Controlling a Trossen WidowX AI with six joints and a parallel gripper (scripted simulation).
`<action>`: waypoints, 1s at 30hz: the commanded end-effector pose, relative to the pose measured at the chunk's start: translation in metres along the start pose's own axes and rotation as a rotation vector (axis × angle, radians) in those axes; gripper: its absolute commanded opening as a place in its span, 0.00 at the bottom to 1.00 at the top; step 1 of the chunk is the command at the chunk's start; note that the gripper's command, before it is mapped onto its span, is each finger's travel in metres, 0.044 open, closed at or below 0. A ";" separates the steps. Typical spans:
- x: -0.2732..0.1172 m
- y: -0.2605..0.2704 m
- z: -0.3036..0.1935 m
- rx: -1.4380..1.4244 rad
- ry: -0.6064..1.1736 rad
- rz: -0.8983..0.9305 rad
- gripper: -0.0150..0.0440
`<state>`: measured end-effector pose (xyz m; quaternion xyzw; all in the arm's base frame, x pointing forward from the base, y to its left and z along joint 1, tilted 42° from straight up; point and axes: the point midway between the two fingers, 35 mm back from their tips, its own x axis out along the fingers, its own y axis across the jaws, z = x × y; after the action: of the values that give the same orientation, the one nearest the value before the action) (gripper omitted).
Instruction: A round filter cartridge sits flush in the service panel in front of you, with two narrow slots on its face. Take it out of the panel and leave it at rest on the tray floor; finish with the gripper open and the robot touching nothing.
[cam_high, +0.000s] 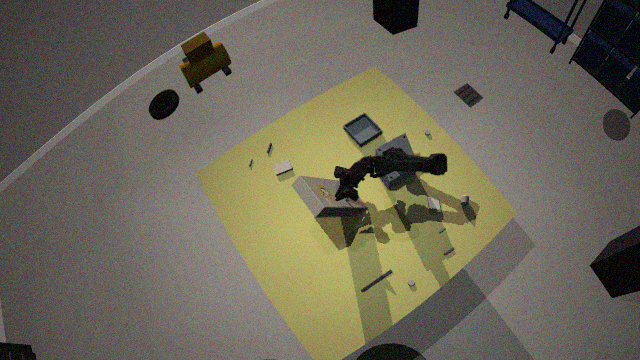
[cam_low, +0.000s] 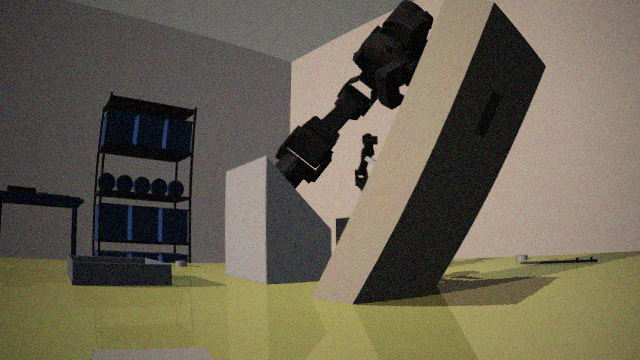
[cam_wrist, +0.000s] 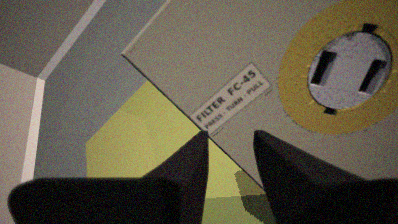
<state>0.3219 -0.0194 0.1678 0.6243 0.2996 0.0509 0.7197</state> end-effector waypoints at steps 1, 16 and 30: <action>-0.022 -0.053 0.020 0.137 -0.019 -0.009 0.45; -0.026 -0.070 0.025 0.188 -0.029 -0.002 0.45; -0.004 -0.071 0.027 0.186 -0.028 -0.006 0.45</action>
<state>0.3063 -0.0612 0.1076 0.6870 0.2952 0.0150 0.6639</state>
